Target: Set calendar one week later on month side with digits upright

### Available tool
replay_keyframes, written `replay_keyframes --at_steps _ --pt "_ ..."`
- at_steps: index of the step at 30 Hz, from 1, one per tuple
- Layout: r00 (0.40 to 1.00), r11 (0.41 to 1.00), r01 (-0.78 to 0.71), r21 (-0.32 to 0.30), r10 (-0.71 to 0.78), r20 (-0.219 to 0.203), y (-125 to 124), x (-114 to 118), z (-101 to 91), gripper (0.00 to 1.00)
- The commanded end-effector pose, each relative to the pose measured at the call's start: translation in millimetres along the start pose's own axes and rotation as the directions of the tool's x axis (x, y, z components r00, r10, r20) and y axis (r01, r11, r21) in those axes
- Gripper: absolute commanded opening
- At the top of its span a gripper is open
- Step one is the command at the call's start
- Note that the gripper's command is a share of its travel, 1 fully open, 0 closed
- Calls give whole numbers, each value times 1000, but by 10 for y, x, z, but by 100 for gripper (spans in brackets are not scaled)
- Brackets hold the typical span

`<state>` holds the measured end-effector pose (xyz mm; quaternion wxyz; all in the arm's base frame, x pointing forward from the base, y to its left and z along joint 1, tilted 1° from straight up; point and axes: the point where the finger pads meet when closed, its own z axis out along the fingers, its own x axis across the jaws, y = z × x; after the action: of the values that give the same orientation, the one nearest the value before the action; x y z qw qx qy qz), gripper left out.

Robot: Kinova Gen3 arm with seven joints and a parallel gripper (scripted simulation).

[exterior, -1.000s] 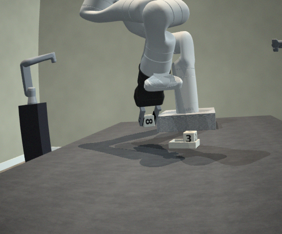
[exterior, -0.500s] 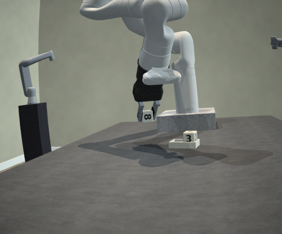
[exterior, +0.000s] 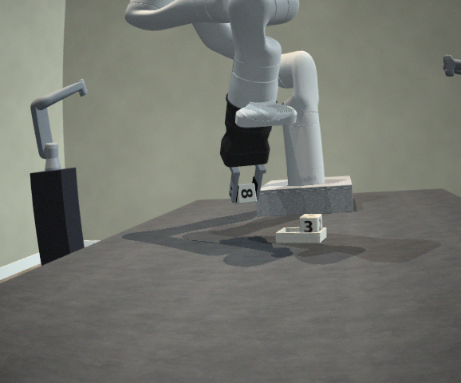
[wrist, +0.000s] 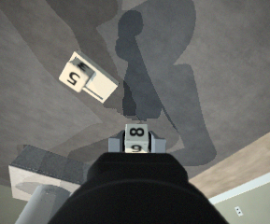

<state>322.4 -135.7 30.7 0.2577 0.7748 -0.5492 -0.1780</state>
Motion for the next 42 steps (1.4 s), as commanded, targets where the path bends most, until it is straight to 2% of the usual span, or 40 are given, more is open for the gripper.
replay_keyframes --at_steps 1,6,15,18,25,27,31,38,42 --pt "1000 999 -15 47 15 -1 107 75 4 60" --pt "1000 994 -14 108 15 -3 119 69 -5 60" --pt "1000 992 -15 127 15 -3 120 70 -2 60" --pt "1000 986 -15 168 15 -2 121 75 7 60" --pt "1000 949 -14 315 15 -1 137 76 10 60" --pt "1000 949 -14 315 15 -1 137 76 10 60" --pt "1000 932 -13 361 15 -3 148 69 3 60" --pt "1000 926 -13 377 15 -3 148 70 6 60" --pt "1000 904 -13 427 15 -1 147 79 23 60"
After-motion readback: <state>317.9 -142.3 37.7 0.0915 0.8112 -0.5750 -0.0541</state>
